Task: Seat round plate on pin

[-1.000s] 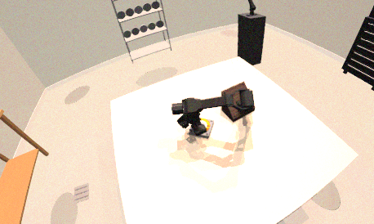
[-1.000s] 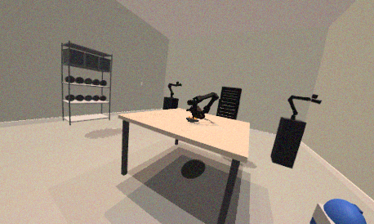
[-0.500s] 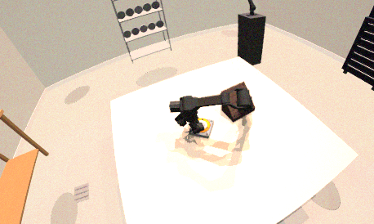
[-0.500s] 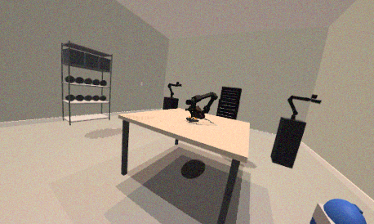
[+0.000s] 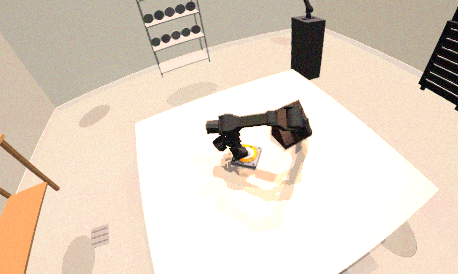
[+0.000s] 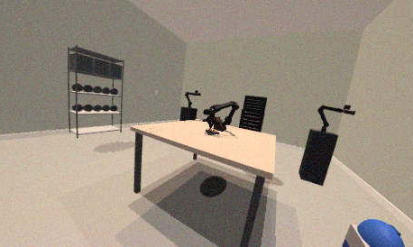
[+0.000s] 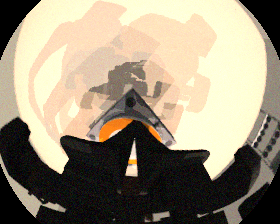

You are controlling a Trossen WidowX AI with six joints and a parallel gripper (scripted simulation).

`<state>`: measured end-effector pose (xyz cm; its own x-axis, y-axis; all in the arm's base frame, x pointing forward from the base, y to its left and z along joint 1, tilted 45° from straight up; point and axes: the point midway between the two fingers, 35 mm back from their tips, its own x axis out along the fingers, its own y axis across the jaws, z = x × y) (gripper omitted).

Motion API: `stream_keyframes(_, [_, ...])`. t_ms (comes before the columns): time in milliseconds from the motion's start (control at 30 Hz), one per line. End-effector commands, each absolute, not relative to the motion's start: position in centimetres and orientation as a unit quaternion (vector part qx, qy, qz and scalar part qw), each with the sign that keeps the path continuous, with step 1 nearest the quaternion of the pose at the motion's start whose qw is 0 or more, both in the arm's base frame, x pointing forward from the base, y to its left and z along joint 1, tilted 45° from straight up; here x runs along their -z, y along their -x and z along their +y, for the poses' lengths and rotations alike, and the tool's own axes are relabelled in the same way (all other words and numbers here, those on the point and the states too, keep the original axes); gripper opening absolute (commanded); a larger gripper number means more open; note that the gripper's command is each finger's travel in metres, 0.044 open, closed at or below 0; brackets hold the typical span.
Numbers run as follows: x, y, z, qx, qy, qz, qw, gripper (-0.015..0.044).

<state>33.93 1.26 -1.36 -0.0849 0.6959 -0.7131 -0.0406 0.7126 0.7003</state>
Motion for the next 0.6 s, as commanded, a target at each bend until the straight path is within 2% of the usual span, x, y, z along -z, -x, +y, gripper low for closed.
stream_keyframes(0, [2.0,-33.9,0.7,-0.291,-0.239,0.678,0.631,0.0])
stream_keyframes(567, [1.6,-33.7,-1.1,-0.29,-0.238,0.679,0.631,0.0])
